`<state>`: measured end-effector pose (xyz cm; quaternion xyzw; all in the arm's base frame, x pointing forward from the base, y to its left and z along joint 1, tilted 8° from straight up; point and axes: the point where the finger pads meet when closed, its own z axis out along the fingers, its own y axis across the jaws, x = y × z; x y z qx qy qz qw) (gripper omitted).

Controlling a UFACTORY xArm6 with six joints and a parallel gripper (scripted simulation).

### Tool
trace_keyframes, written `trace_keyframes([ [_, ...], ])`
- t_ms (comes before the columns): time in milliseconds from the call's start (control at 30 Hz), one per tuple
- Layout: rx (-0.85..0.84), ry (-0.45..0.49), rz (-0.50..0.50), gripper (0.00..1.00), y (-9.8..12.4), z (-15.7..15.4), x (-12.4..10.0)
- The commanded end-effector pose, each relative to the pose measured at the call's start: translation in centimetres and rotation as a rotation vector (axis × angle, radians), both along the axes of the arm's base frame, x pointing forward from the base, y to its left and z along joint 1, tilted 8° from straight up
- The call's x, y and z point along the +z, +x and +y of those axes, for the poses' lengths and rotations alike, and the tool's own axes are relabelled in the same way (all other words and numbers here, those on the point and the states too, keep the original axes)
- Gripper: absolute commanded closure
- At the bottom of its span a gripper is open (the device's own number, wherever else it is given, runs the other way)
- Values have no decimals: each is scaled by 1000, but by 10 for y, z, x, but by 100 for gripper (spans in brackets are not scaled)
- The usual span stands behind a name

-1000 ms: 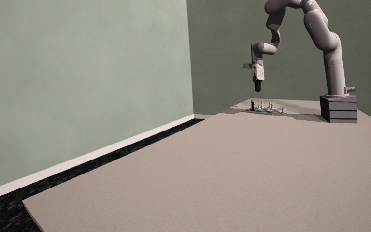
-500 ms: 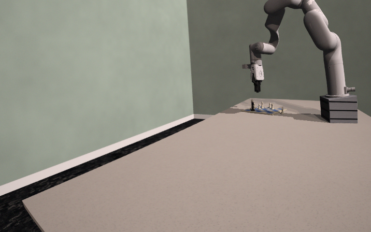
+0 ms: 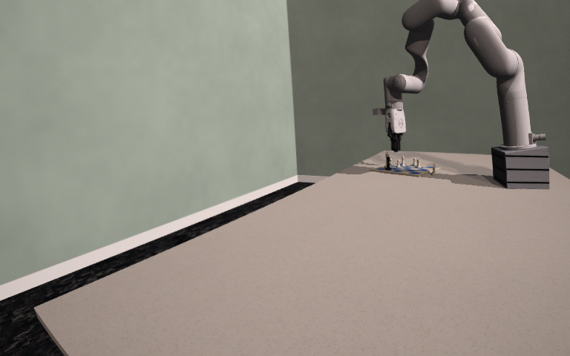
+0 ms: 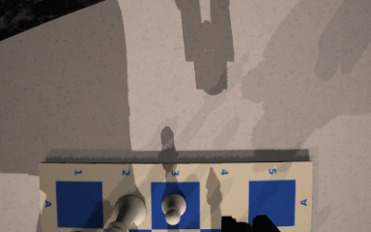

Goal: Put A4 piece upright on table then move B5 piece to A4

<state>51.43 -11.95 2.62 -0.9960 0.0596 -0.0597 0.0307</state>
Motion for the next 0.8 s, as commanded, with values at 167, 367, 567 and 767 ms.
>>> trace_keyframes([
  [167,0,-1,-4,100,8,2,-41],
  [367,0,-1,-4,100,9,3,-49],
  [567,0,-1,-4,100,9,3,-50],
  [767,0,-1,-4,100,9,3,-50],
])
